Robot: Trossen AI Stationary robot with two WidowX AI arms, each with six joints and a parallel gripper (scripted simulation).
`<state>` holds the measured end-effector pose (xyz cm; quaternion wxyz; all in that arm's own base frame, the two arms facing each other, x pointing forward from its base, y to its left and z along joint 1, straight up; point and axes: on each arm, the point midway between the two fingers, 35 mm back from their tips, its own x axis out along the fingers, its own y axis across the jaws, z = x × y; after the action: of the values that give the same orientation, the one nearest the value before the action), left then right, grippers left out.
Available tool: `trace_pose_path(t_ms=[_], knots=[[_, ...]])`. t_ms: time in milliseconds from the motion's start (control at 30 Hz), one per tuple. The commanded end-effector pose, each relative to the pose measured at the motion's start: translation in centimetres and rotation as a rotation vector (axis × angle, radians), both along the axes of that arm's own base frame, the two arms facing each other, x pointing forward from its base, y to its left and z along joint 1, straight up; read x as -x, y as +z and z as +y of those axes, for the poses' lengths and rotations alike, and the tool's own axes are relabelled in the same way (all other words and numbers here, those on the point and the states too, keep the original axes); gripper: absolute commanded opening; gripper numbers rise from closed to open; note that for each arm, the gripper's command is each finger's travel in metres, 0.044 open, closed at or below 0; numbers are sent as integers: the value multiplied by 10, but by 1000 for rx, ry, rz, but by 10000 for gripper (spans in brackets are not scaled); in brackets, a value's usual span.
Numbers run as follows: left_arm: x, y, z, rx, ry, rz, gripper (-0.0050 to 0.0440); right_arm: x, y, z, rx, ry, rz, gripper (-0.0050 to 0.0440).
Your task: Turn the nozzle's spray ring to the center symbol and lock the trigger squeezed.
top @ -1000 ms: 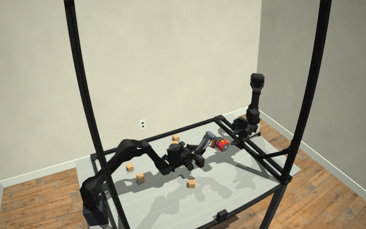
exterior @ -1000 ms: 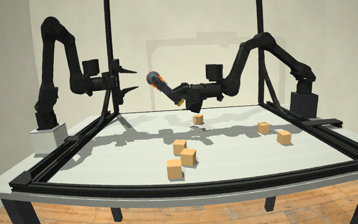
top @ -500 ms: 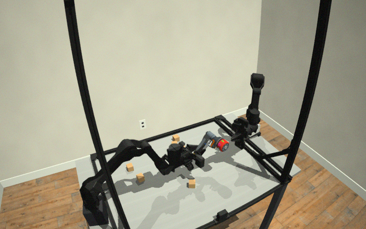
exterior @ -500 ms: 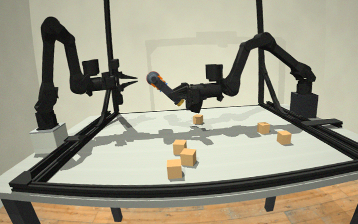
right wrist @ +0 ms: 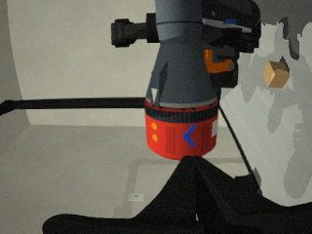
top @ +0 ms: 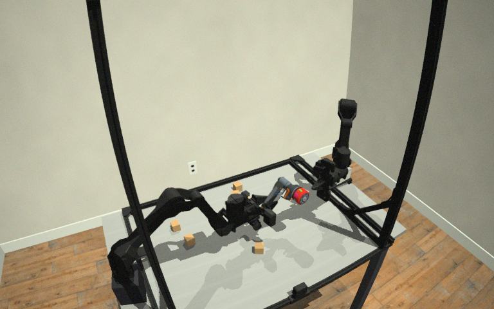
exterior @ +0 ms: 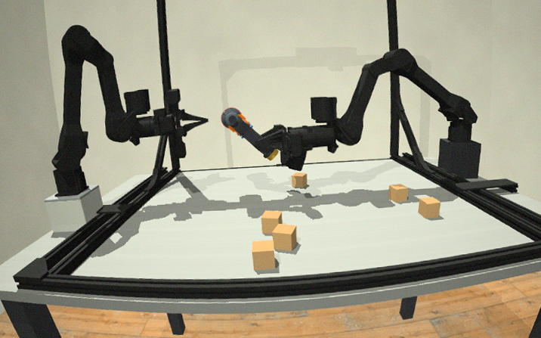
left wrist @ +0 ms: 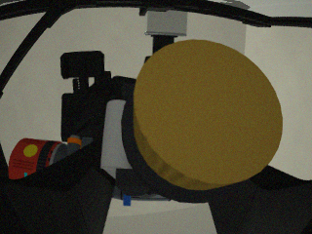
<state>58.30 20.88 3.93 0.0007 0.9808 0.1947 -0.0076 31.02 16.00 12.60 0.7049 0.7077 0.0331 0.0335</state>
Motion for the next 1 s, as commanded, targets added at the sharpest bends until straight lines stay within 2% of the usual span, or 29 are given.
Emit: trace_pose_path(t_ms=[0, 33, 333, 400, 567, 900, 967], knots=[[-1, 5, 0, -4, 0, -15, 0, 0, 0, 0, 0, -1, 0, 0], [-1, 5, 0, -4, 0, -15, 0, 0, 0, 0, 0, -1, 0, 0], [-1, 5, 0, -4, 0, -15, 0, 0, 0, 0, 0, 0, 0, 216], [-1, 5, 0, -4, 0, -15, 0, 0, 0, 0, 0, 0, 0, 216], [-1, 5, 0, -4, 0, -15, 0, -1, 0, 0, 0, 0, 0, 336], [-1, 5, 0, -4, 0, -15, 0, 0, 0, 0, 0, 0, 0, 96], [-1, 5, 0, -4, 0, -15, 0, 0, 0, 0, 0, 0, 0, 96]])
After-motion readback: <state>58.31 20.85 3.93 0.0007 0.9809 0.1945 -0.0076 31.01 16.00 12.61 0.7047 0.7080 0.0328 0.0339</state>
